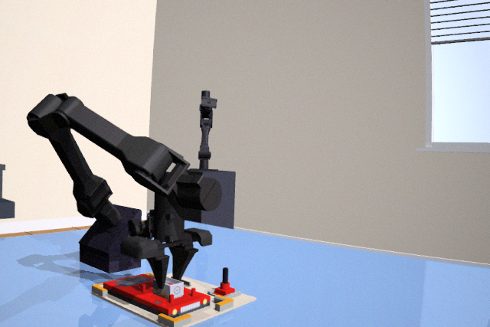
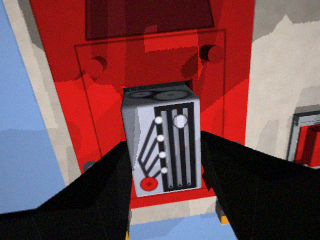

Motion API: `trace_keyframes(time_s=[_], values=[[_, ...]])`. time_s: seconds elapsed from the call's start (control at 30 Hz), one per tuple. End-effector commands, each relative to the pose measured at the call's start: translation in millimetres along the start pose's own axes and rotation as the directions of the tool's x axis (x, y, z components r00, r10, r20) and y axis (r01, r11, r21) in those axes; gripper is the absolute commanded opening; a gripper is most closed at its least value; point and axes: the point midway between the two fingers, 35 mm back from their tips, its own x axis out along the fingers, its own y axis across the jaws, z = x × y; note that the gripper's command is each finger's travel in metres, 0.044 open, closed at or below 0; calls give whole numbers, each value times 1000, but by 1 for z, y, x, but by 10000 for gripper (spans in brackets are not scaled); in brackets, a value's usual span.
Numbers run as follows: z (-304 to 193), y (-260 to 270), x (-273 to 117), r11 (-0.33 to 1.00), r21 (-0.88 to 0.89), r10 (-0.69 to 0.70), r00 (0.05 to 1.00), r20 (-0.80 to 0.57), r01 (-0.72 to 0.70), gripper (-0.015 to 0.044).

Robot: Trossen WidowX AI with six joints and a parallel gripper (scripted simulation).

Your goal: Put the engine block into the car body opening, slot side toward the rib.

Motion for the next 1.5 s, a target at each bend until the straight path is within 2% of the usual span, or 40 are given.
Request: trace_keyframes(time_s=[0.0, 0.27, 0.63, 1.33, 1.47], values=[[0, 0, 1, 1000, -4, 6, 1000, 0, -6, 158], [0, 0, 2, 1000, -4, 6, 1000, 0, -6, 158], [0, 0, 1, 1000, 0, 0, 1000, 0, 0, 440], [1, -1, -13, 1000, -5, 5, 1000, 0, -5, 440], [1, -1, -13, 1000, -5, 5, 1000, 0, -5, 335]])
